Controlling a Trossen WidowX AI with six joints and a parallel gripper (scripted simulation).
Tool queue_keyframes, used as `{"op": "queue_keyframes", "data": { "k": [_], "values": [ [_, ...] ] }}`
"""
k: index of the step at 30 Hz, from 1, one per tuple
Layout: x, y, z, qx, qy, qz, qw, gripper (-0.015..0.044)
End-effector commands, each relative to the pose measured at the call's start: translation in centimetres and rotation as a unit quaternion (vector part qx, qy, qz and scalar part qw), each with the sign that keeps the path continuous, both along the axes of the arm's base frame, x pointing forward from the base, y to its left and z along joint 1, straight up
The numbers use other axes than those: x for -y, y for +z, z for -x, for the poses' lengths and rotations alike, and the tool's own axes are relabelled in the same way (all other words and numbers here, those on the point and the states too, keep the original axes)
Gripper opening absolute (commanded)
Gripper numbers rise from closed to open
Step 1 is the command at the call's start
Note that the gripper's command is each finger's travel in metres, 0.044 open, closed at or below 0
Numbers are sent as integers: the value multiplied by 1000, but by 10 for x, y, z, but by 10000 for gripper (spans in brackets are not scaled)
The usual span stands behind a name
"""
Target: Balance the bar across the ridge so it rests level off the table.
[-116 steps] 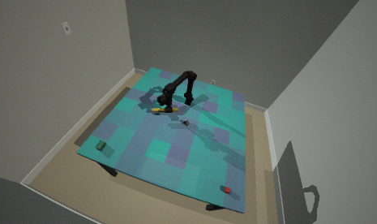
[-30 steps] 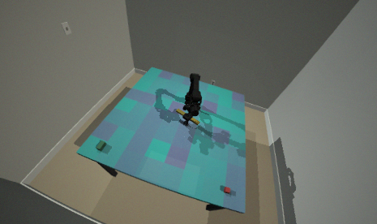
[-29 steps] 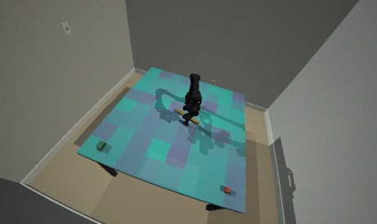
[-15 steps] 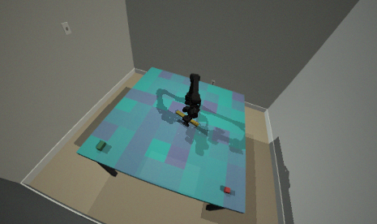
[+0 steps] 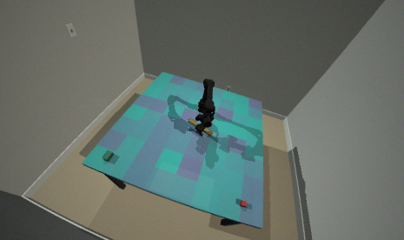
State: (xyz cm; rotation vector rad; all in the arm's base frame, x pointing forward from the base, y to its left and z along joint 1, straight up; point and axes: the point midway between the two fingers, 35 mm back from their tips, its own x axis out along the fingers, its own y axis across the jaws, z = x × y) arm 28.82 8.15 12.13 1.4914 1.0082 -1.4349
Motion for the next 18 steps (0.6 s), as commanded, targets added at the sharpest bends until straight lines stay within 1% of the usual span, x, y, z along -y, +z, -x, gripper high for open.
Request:
{"op": "queue_keyframes", "data": {
  "k": [1,18],
  "values": [
    [0,0,0,-1,-3,0,1000,0],
    [0,-2,0,-1,-3,0,1000,0]
  ]
}}
